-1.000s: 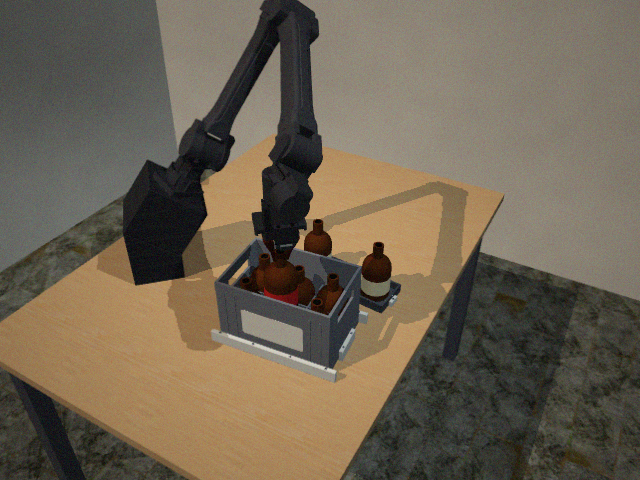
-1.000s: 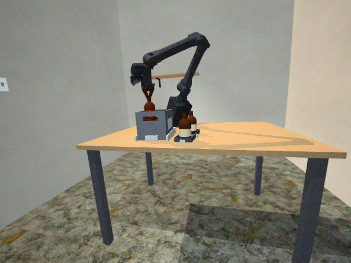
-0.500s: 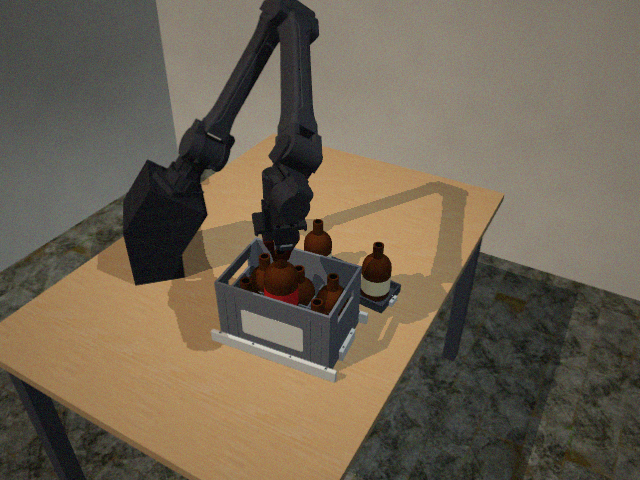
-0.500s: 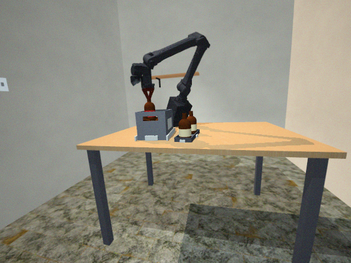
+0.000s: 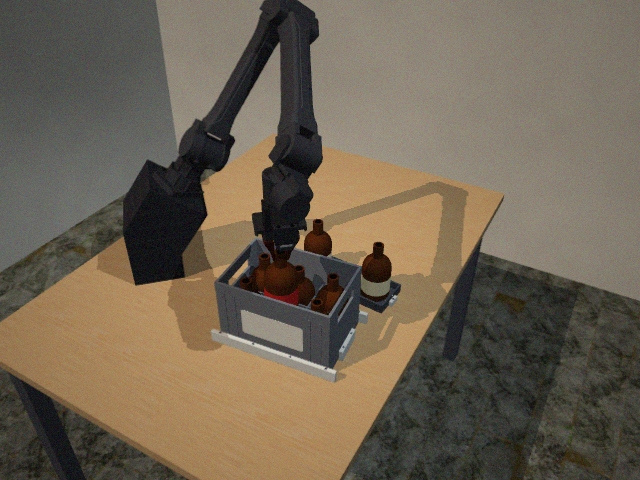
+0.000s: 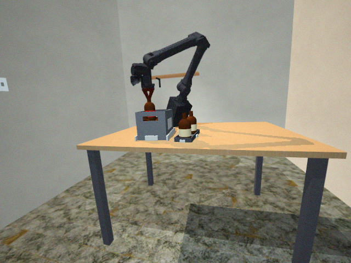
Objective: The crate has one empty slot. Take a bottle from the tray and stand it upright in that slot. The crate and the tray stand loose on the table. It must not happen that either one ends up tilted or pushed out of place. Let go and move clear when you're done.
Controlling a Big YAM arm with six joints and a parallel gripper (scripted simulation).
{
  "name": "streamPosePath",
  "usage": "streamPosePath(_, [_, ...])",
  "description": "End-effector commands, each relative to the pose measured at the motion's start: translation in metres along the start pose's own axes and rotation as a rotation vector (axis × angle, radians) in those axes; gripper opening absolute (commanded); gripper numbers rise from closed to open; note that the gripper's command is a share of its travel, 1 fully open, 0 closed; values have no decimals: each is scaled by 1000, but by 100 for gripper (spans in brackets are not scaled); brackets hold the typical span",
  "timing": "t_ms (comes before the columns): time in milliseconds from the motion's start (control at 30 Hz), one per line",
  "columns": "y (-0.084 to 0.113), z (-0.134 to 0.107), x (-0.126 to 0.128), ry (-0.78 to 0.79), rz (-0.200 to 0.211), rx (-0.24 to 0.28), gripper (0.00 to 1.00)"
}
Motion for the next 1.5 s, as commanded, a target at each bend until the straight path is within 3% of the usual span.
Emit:
streamPosePath(0, [6, 6, 8, 6, 5, -23, 0])
streamPosePath(1467, [-4, 3, 0, -7, 0, -5, 0])
Point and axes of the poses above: the point where the finger pads meet when closed, its own y axis back along the fingers, its own x axis across the jaws, z = x × y, the point moved 3 cm from there along y, back along the fingers, and after that the axes turned 4 degrees about -y, right-handed, at the moved point
